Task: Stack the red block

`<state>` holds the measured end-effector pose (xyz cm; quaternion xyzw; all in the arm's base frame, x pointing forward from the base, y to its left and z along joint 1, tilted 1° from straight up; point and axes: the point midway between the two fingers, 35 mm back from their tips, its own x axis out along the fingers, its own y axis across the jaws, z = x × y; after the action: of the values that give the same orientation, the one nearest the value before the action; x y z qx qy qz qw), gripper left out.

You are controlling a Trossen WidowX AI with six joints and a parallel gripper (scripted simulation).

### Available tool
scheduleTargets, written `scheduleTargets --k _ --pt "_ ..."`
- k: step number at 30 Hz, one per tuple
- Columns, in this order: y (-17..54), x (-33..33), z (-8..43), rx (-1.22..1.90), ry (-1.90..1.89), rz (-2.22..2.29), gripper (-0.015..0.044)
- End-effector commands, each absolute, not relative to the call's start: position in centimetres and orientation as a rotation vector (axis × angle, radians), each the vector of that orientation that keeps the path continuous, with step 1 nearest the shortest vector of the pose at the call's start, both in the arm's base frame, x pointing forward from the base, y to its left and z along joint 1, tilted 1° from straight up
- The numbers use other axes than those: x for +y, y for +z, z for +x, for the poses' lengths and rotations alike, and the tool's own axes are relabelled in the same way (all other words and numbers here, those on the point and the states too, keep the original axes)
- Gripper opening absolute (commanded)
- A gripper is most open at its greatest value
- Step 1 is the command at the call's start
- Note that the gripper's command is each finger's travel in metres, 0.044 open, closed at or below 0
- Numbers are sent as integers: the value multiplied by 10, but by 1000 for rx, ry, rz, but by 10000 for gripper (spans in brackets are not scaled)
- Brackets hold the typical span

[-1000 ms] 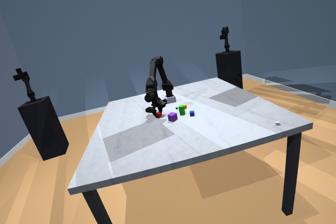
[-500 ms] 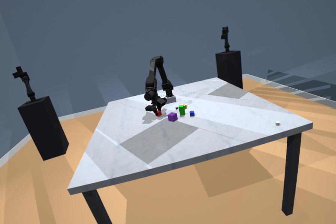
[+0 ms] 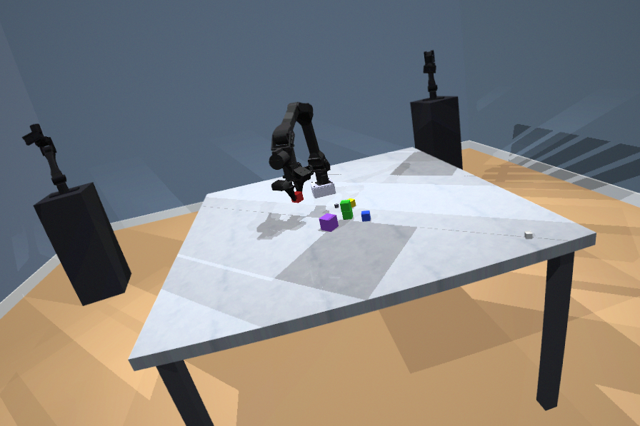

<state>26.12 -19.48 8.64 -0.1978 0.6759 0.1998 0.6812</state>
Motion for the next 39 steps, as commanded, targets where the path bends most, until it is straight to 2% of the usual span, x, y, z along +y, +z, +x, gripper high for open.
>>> scheduleTargets --k 1,12,39 --pt "105 -195 260 1520 448 -447 0" --pt "108 -189 267 1519 448 -446 0" --pt "110 -52 337 1511 455 -440 0"
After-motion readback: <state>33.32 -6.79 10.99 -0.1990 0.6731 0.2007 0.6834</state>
